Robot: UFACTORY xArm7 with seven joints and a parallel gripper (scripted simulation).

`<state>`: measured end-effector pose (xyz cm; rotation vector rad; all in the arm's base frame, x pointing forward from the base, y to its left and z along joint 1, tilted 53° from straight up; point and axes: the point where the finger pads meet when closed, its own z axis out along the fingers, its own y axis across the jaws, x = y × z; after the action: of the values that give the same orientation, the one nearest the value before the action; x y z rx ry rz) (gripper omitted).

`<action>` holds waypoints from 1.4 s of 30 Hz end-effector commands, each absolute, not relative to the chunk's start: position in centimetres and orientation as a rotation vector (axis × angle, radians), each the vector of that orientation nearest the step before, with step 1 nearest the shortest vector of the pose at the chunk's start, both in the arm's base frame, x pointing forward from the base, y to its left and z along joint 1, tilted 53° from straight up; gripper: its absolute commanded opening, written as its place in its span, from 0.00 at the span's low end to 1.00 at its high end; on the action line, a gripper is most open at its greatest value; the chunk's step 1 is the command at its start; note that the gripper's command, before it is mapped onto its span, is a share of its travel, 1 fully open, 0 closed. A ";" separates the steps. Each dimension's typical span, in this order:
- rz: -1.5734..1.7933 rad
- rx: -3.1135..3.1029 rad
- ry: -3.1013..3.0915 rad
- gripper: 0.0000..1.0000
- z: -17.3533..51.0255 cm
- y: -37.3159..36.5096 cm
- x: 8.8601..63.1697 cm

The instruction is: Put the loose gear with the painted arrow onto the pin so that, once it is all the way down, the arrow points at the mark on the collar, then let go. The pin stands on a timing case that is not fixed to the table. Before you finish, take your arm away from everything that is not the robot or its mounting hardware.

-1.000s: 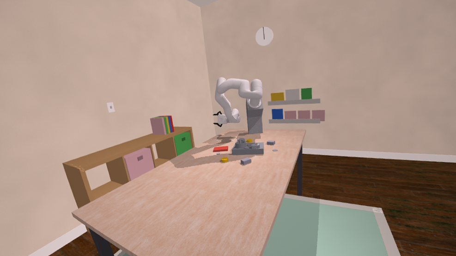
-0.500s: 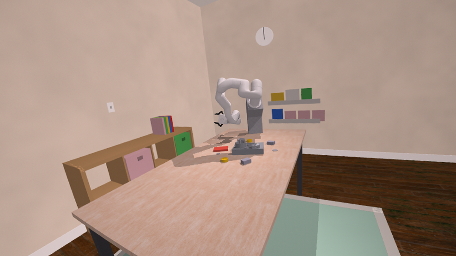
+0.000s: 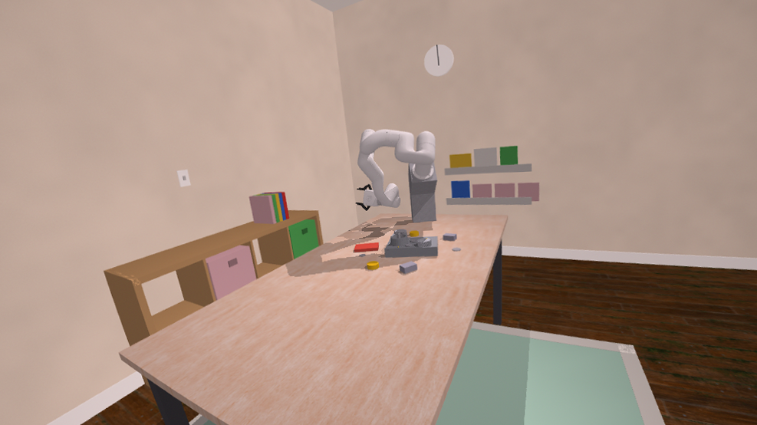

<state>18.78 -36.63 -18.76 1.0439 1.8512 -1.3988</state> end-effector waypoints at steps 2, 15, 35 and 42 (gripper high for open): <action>-1.414 1.082 1.839 1.00 -18.7 -36.4 18.3; -1.426 1.120 1.828 1.00 -18.8 -36.1 18.0; -1.451 1.202 1.800 1.00 -18.7 -35.2 17.2; -1.465 1.245 1.784 1.00 -18.7 -34.7 16.8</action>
<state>17.31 -35.10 -18.76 1.2039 1.7998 -1.4486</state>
